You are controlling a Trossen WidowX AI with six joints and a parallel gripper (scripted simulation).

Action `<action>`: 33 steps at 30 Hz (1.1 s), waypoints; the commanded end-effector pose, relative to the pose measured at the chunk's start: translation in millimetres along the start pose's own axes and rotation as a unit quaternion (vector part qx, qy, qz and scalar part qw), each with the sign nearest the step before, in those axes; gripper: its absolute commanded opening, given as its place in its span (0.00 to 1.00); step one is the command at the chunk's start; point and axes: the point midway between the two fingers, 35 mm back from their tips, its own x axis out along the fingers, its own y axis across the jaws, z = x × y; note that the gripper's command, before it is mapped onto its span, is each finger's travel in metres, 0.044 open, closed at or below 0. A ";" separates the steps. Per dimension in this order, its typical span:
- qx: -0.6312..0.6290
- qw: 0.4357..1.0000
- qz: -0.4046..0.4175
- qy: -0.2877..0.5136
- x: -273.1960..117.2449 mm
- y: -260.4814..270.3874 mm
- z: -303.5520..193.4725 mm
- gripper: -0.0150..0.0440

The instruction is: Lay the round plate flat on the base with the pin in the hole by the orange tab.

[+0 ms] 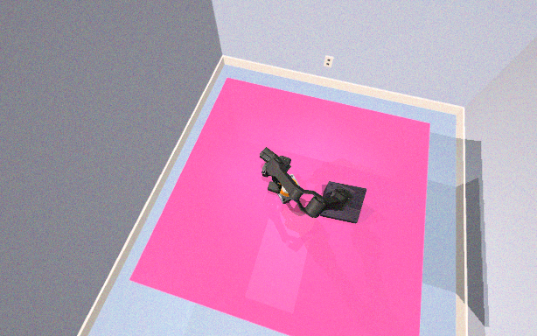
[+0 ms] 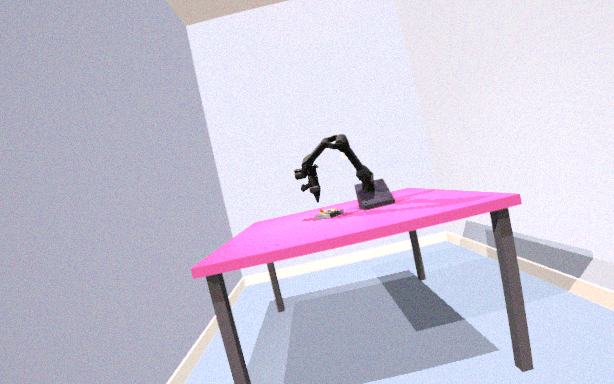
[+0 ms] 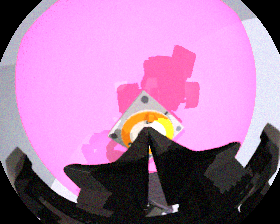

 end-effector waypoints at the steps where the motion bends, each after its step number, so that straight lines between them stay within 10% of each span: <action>1: -0.025 1.000 0.010 0.009 2.1 5.6 0.4 0.25; 33: -0.025 1.000 0.010 0.009 51.3 -19.8 0.0 0.25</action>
